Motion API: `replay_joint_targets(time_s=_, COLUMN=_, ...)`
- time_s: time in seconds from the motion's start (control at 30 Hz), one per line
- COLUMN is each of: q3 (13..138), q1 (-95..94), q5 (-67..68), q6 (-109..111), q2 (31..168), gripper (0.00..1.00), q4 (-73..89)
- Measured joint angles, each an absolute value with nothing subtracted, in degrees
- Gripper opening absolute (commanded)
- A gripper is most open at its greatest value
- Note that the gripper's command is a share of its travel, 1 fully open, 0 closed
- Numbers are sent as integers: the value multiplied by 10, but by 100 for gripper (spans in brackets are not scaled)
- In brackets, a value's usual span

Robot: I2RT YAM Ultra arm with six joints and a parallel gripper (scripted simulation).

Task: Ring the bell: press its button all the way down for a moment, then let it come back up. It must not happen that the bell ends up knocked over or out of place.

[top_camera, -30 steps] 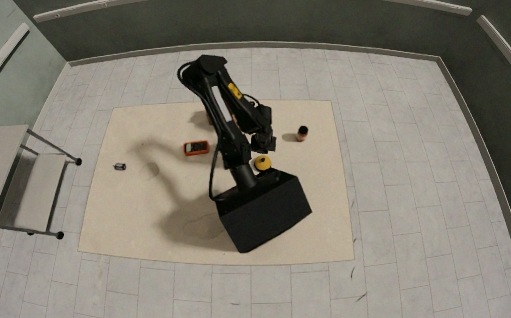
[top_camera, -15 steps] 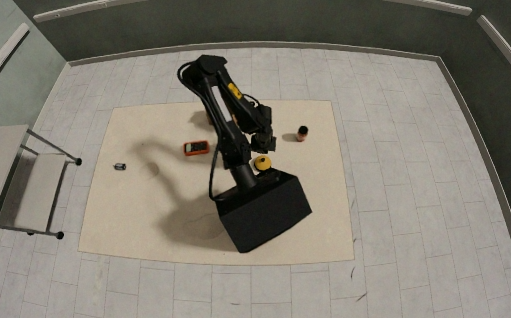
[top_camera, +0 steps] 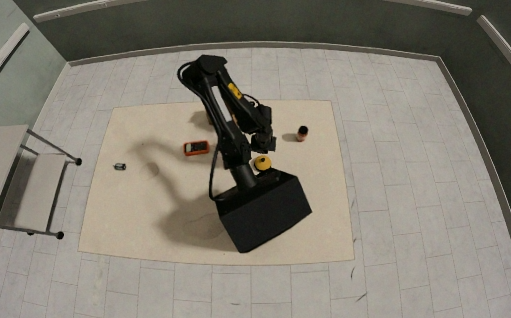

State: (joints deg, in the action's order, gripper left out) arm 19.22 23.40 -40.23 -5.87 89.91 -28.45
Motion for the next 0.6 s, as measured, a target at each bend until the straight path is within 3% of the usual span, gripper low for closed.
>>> replay_joint_targets(time_s=0.6, q3=192, q1=234, q5=-401, q6=-60, q2=906, gripper=0, q4=-288)
